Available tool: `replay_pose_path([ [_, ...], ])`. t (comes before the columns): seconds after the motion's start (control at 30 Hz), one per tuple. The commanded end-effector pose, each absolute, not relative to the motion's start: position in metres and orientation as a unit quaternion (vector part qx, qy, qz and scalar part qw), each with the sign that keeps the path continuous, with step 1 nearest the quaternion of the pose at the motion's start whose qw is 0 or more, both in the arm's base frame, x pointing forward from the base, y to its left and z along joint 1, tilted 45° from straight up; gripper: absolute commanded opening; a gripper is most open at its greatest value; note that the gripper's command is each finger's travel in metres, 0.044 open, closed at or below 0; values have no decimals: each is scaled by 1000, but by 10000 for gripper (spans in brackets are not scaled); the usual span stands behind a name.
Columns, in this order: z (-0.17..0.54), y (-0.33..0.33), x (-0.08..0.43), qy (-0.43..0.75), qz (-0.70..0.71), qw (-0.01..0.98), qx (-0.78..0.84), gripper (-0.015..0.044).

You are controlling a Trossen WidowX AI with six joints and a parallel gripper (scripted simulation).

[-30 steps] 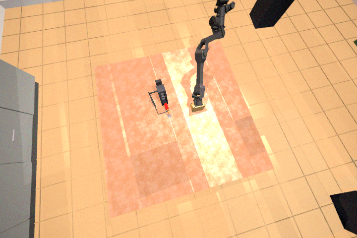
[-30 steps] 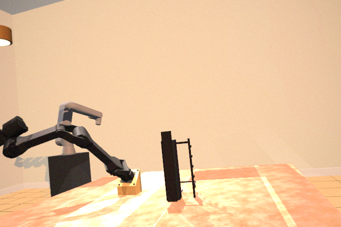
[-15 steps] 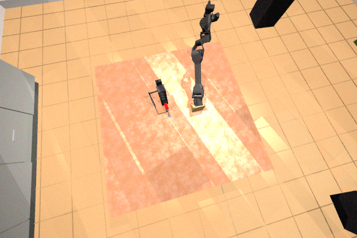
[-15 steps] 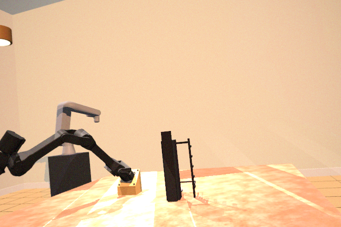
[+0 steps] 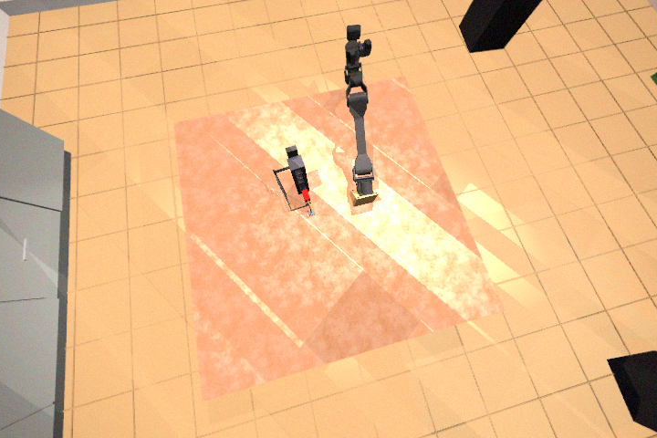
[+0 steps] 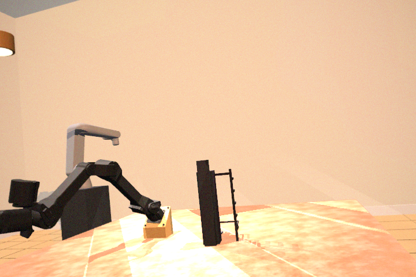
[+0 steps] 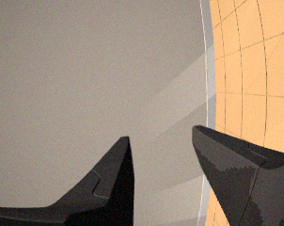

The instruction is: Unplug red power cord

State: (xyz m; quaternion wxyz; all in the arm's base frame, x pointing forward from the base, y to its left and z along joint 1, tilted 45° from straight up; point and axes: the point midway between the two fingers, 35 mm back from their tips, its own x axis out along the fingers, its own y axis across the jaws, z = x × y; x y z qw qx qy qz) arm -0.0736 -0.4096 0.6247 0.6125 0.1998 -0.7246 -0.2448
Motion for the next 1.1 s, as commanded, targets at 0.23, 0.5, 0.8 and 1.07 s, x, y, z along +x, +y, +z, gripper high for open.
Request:
replay_pose_path([
  [0.23,590,-440,36,-644,-321,639,272,160],
  [0.5,557,-444,125,-555,-367,677,315,160],
  [0.8,516,-421,222,-434,-399,734,338,160],
  [1.07,481,-387,295,-323,-405,791,326,160],
])
